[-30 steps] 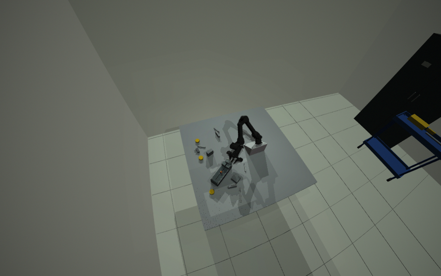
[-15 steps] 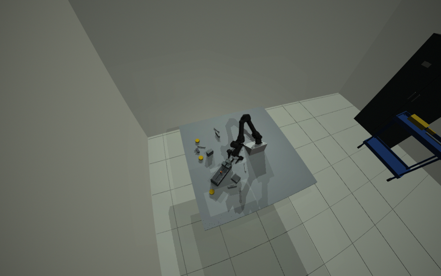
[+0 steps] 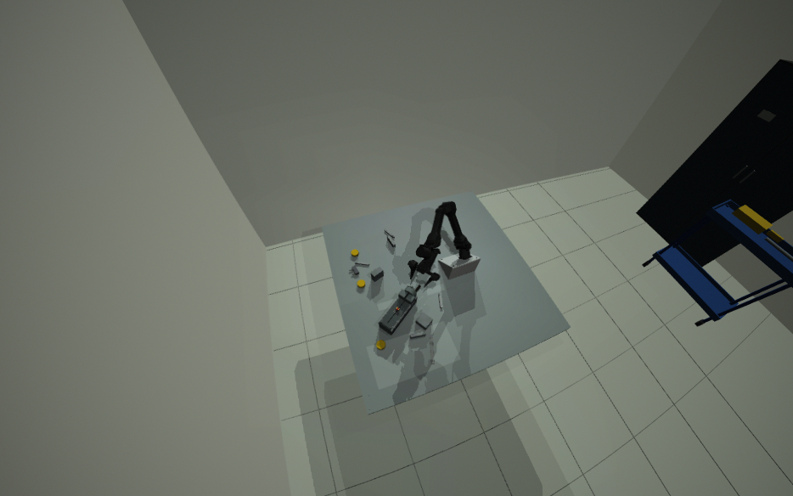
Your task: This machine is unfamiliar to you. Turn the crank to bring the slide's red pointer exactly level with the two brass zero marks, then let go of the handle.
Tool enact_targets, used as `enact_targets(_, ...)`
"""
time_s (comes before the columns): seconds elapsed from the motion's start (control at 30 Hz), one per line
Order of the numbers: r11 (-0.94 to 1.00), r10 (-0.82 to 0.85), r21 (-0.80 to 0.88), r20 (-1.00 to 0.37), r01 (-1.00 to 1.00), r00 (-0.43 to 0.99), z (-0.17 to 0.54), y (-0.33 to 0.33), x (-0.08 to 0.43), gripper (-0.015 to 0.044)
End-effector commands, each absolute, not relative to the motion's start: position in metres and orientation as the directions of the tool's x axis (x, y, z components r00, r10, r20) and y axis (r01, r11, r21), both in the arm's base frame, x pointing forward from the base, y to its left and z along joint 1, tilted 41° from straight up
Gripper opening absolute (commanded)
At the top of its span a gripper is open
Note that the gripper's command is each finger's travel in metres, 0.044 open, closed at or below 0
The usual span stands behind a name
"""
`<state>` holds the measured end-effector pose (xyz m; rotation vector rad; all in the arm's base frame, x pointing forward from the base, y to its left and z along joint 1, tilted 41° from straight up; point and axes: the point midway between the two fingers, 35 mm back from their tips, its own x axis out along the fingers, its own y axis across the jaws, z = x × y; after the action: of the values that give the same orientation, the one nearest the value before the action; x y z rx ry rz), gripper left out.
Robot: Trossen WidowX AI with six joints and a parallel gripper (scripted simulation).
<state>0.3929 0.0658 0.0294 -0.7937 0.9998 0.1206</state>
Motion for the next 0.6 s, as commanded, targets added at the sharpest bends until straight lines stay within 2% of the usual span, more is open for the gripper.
enact_targets(0.0, 0.720, -0.256, -0.543, -0.786, -0.432, 0.563, 0.053, 0.082, 0.392, 0.0440)
enact_targets(0.57, 0.800, -0.346, -0.543, -0.765, -0.255, 0.544, 0.040, 0.102, 0.450, 0.0440)
